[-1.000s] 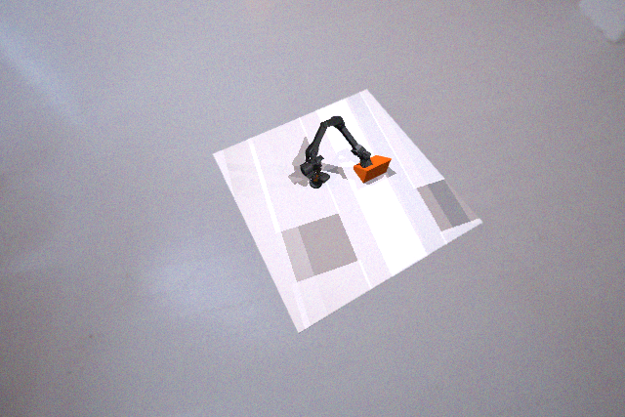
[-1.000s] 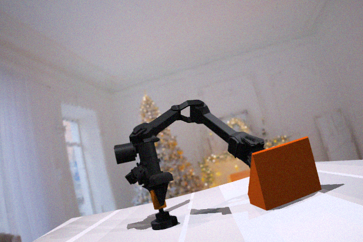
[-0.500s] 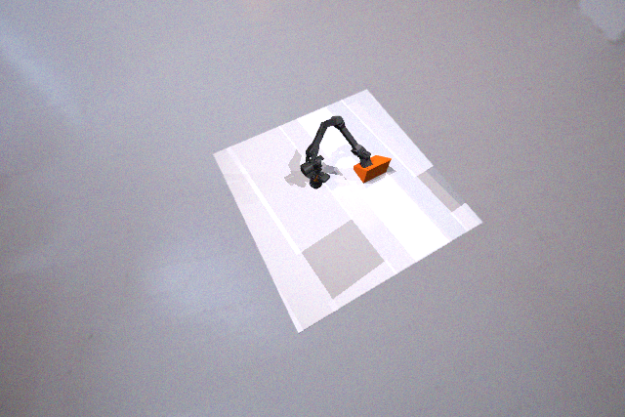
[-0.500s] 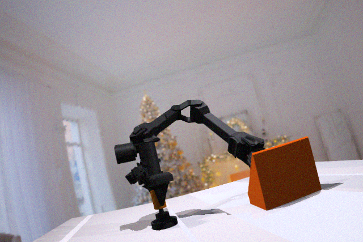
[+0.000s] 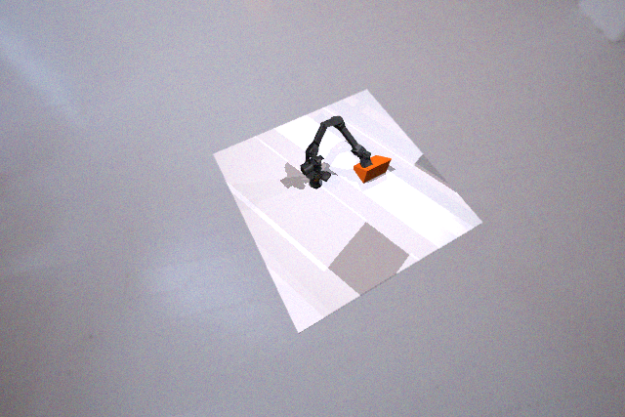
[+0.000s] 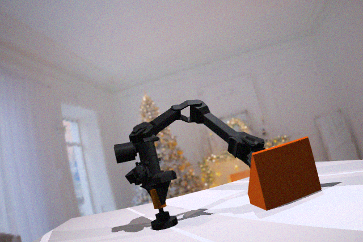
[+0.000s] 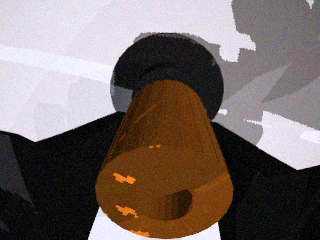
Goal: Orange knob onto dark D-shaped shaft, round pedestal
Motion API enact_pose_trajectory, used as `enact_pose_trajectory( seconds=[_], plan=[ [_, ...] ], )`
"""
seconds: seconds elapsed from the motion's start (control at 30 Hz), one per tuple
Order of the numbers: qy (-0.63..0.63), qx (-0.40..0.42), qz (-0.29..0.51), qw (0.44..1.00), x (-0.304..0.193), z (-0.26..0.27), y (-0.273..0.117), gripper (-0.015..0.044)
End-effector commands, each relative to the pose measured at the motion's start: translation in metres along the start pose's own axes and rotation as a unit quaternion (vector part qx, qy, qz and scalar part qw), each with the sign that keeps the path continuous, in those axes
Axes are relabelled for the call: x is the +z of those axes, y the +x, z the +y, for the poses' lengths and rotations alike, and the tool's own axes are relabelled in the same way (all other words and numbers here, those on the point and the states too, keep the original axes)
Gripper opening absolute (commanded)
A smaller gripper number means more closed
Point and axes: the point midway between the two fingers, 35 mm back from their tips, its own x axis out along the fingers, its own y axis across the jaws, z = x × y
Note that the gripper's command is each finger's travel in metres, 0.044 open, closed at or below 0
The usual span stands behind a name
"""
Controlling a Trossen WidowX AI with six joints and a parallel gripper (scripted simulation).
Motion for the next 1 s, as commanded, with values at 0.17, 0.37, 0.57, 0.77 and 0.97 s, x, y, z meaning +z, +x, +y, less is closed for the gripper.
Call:
enact_pose_trajectory(
  seconds=[0.17,0.37,0.57,0.77,0.97],
  plan=[
    [-0.022,-0.001,-0.001,1.0,0.0005,0.0005,0.0012,0.0],
    [-0.022,-0.001,-0.001,1.0,0.0003,0.0006,0.003,0.0],
    [-0.022,-0.001,-0.001,1.0,0.0002,0.0006,0.0028,0.0],
    [-0.022,-0.001,-0.001,1.0,0.0002,0.0005,0.0032,0.0],
    [-0.022,-0.001,-0.001,1.0,0.0002,-0.0009,-0.0016,0.0]
  ],
)
